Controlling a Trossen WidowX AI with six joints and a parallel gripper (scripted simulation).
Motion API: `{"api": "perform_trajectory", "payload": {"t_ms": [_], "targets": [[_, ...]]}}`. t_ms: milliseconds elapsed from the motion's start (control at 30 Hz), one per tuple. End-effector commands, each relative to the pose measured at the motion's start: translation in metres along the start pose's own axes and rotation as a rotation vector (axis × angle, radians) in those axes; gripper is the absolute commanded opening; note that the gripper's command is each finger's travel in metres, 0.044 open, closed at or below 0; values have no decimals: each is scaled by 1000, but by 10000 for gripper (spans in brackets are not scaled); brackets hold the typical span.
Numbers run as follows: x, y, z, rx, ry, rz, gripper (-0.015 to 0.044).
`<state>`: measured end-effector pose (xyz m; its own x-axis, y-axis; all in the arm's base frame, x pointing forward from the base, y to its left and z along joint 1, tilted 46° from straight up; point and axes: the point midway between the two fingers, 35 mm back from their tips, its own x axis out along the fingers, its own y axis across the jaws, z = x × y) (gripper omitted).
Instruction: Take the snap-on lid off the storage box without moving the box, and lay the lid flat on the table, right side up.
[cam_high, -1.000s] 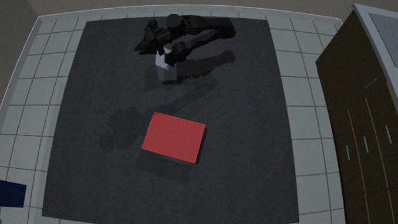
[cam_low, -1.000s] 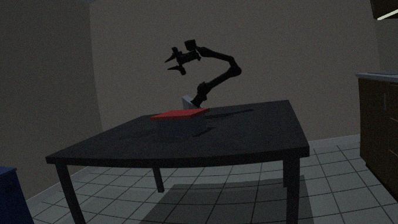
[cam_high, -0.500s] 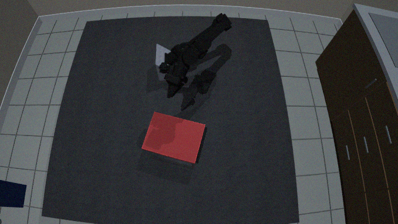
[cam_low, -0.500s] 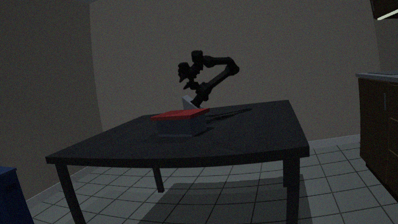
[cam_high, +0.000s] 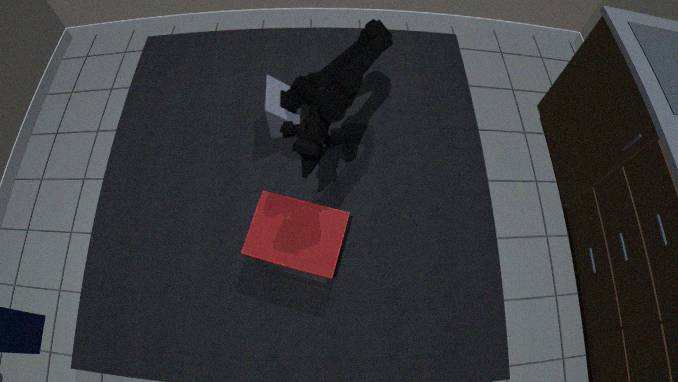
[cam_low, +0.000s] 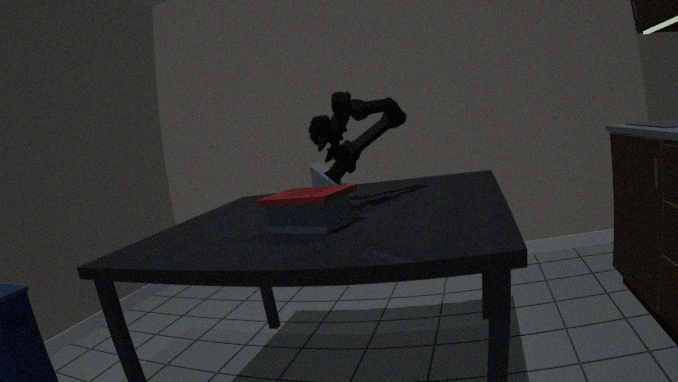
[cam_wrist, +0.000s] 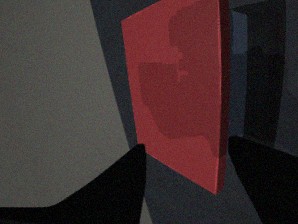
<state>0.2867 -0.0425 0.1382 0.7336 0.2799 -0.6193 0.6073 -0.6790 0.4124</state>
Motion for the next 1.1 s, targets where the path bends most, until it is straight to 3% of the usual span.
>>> {"api": "perform_trajectory", "payload": {"t_ms": [0,167,1067], "targets": [[8,-10,-2,3,12,-11,235],[35,-45,-3,5,15,-10,235],[69,-42,-4,3,15,-10,235]]}}
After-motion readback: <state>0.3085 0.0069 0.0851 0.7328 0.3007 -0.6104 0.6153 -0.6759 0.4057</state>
